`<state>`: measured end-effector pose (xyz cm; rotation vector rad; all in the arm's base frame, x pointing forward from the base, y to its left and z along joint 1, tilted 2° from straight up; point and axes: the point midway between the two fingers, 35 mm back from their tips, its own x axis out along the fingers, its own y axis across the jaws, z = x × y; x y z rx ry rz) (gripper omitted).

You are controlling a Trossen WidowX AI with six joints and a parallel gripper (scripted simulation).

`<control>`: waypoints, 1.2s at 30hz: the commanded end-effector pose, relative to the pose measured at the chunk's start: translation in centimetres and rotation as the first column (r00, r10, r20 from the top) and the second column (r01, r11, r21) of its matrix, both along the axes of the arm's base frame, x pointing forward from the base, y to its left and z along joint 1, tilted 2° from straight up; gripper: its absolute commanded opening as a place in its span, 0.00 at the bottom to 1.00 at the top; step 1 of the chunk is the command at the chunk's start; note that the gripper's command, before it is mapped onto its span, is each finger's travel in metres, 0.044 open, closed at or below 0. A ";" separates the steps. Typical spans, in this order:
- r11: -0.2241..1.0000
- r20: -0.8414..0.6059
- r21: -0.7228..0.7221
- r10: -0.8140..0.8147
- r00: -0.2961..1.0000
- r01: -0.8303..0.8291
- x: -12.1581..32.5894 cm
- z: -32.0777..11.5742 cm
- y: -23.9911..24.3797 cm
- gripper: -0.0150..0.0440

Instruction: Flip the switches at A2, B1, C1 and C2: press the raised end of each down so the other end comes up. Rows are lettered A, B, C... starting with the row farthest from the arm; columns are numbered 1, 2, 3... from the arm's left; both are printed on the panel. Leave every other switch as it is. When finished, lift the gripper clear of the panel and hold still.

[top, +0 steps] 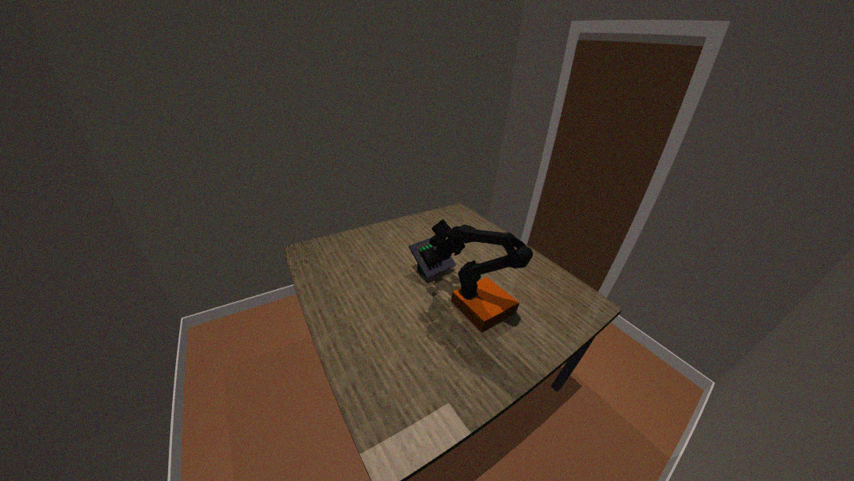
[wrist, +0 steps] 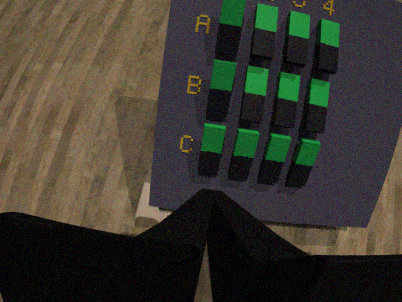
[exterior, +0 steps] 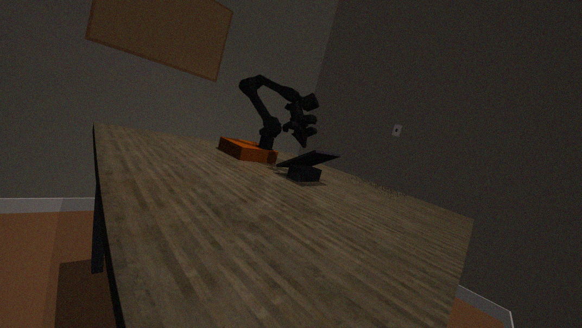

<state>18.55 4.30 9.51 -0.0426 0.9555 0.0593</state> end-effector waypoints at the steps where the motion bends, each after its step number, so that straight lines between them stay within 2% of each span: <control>1: 1.000 -0.015 -0.006 -0.004 1.000 0.004 -0.3 0.3 -0.4 0.25; 8: 1.000 -0.011 -0.008 -0.004 1.000 0.004 1.2 1.3 -2.2 0.25; 14: 1.000 -0.035 -0.010 -0.004 0.999 0.004 3.2 -1.4 -2.1 0.25; 36: 1.000 -0.035 -0.010 -0.005 0.999 0.004 4.6 -3.5 -2.1 0.25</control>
